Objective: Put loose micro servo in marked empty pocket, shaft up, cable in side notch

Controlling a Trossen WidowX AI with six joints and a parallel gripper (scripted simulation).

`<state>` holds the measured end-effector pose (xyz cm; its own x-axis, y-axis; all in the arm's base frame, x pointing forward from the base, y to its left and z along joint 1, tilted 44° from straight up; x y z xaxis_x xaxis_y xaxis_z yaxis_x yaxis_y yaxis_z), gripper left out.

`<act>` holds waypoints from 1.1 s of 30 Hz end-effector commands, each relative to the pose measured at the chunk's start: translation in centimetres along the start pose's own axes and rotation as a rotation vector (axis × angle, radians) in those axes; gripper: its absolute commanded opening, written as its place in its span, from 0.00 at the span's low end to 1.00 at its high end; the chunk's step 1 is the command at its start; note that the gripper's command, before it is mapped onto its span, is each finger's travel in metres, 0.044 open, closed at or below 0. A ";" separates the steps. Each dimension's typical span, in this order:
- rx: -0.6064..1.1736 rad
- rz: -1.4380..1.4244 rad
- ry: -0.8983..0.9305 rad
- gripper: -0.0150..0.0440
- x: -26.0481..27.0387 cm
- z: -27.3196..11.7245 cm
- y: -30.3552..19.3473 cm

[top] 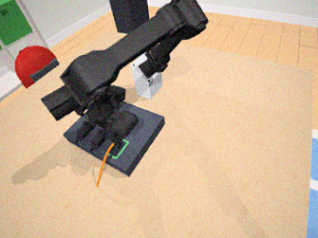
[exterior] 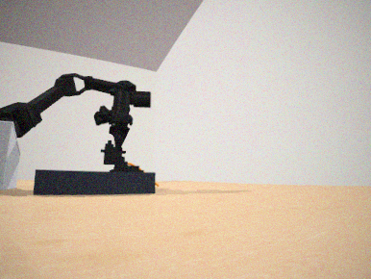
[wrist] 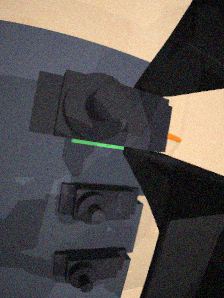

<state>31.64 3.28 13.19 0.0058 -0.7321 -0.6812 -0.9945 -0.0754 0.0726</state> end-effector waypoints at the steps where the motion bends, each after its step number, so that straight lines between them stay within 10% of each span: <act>1: 0.011 -0.001 -0.002 0.25 -0.3 -0.3 -1.5; 33: 0.012 -0.001 -0.003 0.25 -0.5 1.7 -2.8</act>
<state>34.19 5.07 12.18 0.0131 -0.7319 -0.6813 -0.9953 -0.0751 0.0616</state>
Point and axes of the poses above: the point midway between the two fingers, 35 mm back from their tips, its own z axis out along the fingers, its own x axis across the jaws, y = z × x, the point moved 7 cm from there along -z, back along the fingers, and after that the axes turned 7 degrees about z, right-handed, at the moved point
